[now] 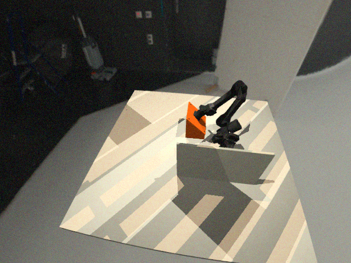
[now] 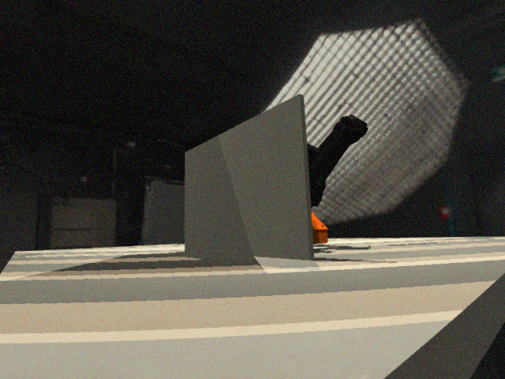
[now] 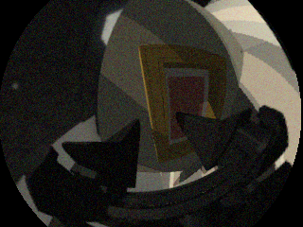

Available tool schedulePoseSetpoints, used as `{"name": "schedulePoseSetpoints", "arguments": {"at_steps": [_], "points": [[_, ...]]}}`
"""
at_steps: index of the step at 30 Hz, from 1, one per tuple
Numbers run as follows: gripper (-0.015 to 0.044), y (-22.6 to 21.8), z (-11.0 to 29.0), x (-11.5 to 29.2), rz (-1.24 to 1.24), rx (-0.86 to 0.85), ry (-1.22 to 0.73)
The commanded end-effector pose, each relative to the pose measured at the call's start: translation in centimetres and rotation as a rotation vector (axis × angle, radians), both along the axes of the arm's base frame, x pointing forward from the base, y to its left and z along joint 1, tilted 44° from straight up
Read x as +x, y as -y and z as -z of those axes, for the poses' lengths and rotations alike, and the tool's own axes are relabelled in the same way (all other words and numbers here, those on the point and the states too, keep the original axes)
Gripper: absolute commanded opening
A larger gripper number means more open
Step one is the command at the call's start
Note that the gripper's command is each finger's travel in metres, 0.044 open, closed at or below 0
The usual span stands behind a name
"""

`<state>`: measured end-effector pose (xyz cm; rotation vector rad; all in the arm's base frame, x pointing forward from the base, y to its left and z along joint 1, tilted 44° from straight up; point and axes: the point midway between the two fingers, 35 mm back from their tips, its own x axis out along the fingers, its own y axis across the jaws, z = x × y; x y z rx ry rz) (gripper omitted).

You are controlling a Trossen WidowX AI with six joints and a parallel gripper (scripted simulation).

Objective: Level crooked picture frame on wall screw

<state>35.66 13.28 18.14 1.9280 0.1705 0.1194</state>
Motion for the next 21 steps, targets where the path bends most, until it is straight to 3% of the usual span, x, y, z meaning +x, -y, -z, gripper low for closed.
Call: {"name": "schedulePoseSetpoints", "arguments": {"at_steps": [1,17,21], "points": [[0.026,-0.05,-0.02,0.12,-0.002,-0.005,0.002],[0.026,-0.05,-0.02,0.12,-0.002,-0.005,0.002],[0.0155,-0.05,-0.02,0.12,-0.002,-0.005,0.002]]}}
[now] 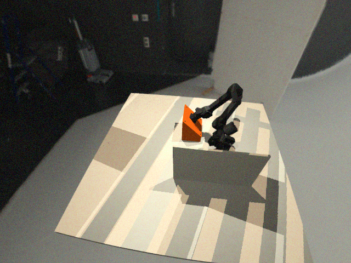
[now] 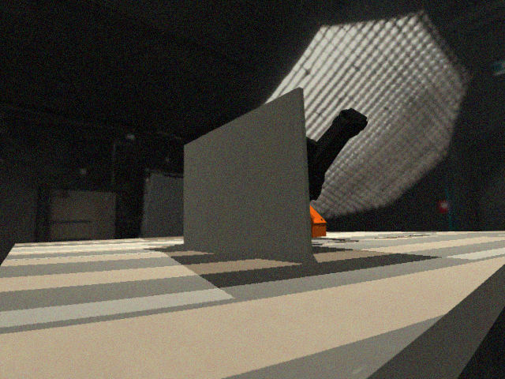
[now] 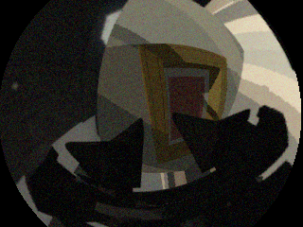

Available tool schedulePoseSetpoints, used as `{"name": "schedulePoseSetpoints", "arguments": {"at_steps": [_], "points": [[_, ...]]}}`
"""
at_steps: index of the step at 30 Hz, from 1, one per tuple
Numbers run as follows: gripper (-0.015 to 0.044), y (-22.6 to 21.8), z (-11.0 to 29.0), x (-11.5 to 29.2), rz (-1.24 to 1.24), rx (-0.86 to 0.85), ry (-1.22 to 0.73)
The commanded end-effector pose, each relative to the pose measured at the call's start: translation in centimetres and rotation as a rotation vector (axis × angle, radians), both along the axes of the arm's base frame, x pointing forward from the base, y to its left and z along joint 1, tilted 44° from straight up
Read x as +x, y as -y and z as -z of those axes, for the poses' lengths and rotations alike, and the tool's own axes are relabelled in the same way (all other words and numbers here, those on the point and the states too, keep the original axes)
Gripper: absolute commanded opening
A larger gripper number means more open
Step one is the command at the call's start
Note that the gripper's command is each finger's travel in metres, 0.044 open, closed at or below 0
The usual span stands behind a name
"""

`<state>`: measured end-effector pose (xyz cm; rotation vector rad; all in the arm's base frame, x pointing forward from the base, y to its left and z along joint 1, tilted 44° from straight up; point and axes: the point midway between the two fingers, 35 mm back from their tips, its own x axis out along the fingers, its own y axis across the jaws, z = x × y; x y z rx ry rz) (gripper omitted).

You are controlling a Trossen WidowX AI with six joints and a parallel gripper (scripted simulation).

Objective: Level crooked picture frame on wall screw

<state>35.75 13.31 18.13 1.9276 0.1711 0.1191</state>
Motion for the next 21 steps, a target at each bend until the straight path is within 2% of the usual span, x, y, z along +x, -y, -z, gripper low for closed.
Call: {"name": "schedulePoseSetpoints", "arguments": {"at_steps": [1,3,10,11,21], "points": [[0.0129,-0.02,-0.04,0.03,-0.001,-0.005,0.003],[0.0076,-0.02,-0.04,0.03,-0.001,-0.005,0.003],[0.003,-0.02,-0.04,0.03,-0.001,-0.005,0.003],[0.0003,-0.02,-0.04,0.03,-0.001,-0.005,0.003],[0.0,0.01,-0.09,0.02,-0.001,-0.005,0.003]]}}
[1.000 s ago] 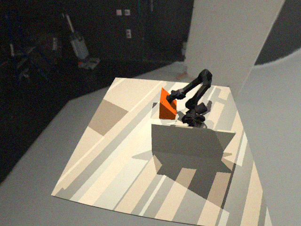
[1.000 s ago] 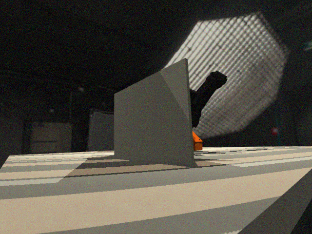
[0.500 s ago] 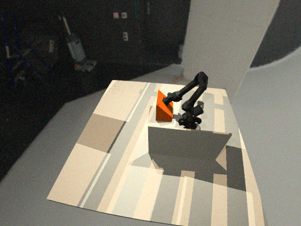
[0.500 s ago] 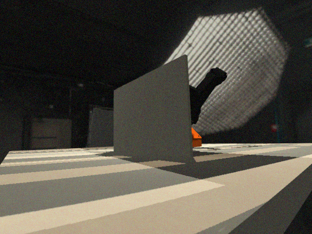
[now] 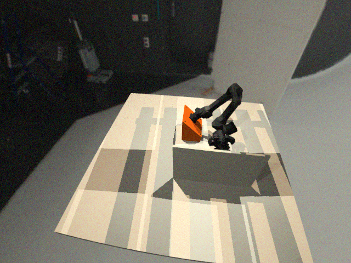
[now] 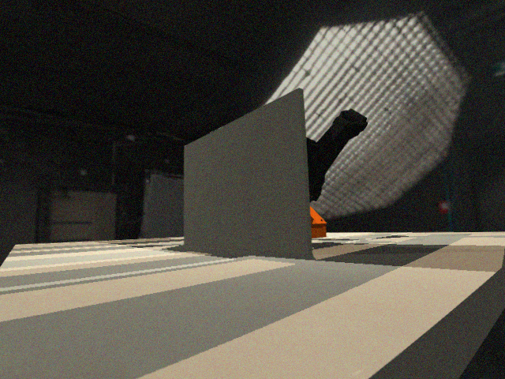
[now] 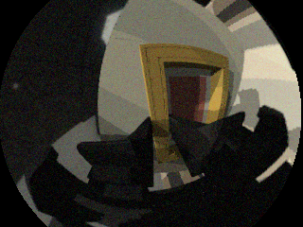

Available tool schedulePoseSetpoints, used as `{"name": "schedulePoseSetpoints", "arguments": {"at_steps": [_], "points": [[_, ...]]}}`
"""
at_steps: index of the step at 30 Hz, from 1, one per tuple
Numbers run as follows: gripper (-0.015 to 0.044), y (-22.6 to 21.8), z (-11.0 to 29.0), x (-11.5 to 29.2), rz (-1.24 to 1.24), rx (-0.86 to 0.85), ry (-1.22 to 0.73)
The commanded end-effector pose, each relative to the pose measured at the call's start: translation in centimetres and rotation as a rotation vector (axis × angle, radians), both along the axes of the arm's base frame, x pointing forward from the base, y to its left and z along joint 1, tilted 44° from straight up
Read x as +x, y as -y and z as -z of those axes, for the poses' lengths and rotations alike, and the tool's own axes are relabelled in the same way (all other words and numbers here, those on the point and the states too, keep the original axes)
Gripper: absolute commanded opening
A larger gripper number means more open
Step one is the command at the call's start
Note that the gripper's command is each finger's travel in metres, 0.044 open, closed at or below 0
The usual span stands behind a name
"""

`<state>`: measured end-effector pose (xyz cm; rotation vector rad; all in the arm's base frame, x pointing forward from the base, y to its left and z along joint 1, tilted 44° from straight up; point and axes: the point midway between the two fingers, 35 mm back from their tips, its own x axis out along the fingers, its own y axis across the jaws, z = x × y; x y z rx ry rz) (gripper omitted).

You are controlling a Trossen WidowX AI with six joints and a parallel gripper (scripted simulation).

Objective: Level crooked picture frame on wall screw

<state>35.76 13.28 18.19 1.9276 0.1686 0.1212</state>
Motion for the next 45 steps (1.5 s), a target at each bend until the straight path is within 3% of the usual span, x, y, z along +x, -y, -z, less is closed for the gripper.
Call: {"name": "schedulePoseSetpoints", "arguments": {"at_steps": [1,45], "points": [[0.0,0.0,0.0,0.0,-0.002,-0.005,0.0],[0.0,0.5,-1.4,0.1,-0.002,-0.005,0.0]]}}
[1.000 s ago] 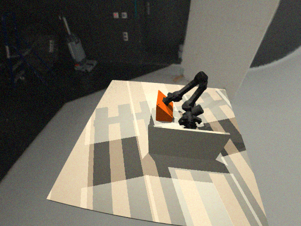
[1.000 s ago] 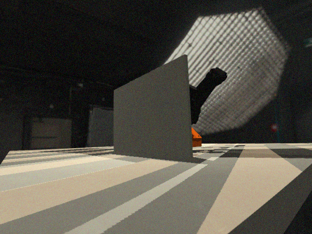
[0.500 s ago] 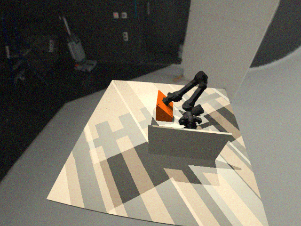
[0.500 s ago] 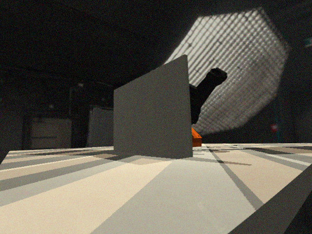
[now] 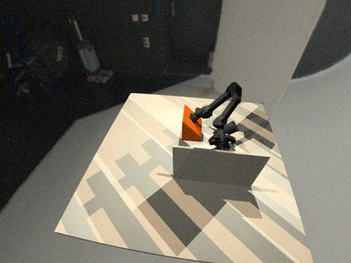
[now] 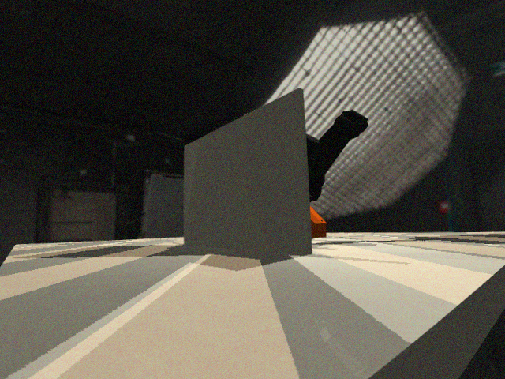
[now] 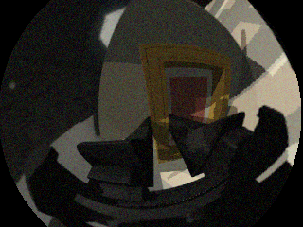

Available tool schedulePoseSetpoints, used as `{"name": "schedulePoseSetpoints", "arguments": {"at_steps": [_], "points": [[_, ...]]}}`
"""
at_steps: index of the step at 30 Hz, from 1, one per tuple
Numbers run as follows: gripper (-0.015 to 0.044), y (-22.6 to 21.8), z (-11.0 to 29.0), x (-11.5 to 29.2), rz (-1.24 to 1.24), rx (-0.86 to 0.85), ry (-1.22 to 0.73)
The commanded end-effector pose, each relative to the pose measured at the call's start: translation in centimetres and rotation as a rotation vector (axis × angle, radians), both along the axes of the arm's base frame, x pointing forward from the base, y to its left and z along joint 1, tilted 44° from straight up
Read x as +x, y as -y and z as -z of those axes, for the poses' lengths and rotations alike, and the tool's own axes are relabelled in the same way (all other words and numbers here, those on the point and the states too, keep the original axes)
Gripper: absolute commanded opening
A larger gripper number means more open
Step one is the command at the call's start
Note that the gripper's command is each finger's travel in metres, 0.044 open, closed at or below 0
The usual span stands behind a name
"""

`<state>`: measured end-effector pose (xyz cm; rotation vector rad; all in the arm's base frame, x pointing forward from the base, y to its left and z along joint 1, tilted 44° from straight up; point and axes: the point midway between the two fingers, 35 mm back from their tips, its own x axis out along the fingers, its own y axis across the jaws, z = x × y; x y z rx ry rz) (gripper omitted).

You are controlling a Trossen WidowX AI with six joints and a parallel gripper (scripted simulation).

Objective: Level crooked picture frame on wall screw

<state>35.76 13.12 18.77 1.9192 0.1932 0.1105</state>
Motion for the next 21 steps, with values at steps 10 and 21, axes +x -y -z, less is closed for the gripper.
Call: {"name": "schedulePoseSetpoints", "arguments": {"at_steps": [10,21], "points": [[0.0,0.29,-0.69,0.08,0.01,0.004,0.019],[0.0,0.26,-0.59,0.07,0.01,0.004,0.019]]}}
